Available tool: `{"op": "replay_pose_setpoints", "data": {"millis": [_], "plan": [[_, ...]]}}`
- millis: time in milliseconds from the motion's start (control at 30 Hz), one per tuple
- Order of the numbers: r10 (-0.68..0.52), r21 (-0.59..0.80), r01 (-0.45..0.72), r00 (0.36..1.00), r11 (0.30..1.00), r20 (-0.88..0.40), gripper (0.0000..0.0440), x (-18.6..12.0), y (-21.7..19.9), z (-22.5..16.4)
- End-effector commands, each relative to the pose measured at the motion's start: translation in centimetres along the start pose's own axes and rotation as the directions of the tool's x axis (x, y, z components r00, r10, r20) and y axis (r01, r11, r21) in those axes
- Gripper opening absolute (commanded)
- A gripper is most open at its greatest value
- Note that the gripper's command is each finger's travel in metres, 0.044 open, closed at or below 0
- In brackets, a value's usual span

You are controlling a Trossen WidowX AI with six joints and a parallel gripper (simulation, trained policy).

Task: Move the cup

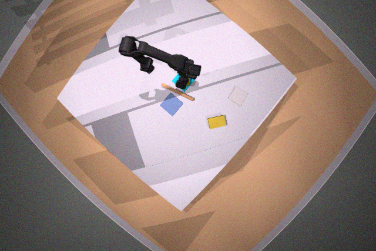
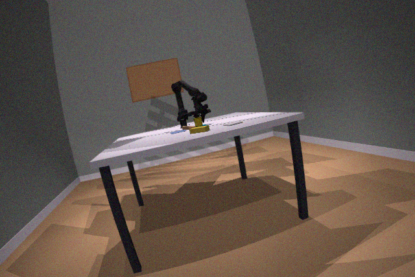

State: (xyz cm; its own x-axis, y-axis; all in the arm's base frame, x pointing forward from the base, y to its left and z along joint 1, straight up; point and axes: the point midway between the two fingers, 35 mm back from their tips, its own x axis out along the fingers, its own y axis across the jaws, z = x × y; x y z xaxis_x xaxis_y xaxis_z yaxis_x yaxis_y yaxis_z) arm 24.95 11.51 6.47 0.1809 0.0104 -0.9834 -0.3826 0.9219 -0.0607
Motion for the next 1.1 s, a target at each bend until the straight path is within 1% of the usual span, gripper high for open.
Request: {"op": "replay_pose_setpoints", "data": {"millis": [0, 100, 500, 933, 1067], "plan": [[0.017, 0.018, -0.018, 0.999, 1.000, 0.048, 0.0158, -0.8, 0.0, 0.6], [0.023, 0.018, -0.024, 0.997, 1.000, 0.071, 0.0156, -1.2, -0.1, 0.8], [0.067, 0.031, -0.071, 0.991, 0.997, 0.118, 0.0200, -3.1, 0.1, 0.0], [0.089, 0.052, -0.102, 0.974, 0.993, 0.208, 0.0267, -6.3, -0.1, 0.0], [0.089, 0.055, -0.105, 0.966, 0.993, 0.244, 0.0312, -7.7, -0.3, 0.3]]}}
